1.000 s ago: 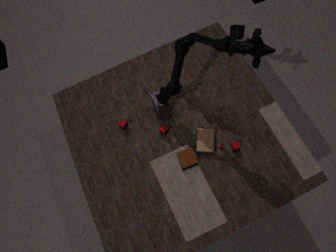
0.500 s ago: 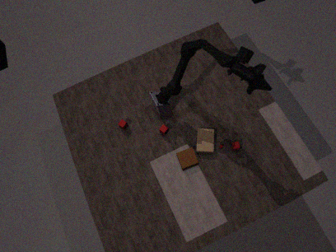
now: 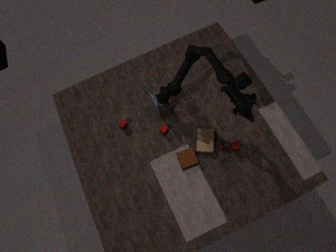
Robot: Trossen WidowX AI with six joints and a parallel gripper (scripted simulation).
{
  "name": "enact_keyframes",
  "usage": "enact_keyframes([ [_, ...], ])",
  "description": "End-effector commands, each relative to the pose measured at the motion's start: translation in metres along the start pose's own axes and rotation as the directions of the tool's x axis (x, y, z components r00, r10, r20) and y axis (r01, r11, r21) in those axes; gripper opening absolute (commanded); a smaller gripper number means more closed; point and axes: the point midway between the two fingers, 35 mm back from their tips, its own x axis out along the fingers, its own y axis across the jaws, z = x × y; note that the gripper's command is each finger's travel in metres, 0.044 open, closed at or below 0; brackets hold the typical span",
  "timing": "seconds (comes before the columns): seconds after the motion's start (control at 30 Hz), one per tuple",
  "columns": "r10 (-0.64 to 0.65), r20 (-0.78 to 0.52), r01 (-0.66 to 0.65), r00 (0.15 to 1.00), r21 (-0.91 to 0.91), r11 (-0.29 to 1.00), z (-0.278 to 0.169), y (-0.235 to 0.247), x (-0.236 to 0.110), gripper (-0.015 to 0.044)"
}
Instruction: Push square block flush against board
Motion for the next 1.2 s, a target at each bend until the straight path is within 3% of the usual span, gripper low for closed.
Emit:
enact_keyframes([
  [0.0,0.082,-0.07,-0.077,0.994,0.073,0.994,-0.034,0.019,0.014,0.0],
  [0.27,0.231,-0.188,-0.181,0.955,0.249,0.951,-0.096,0.053,0.029,0.0],
  [0.63,0.412,-0.292,-0.231,0.863,0.498,0.836,-0.167,0.1,0.03,0.0],
  [1.17,0.689,-0.325,-0.16,0.648,0.826,0.54,-0.256,0.178,0.004,0.0],
])
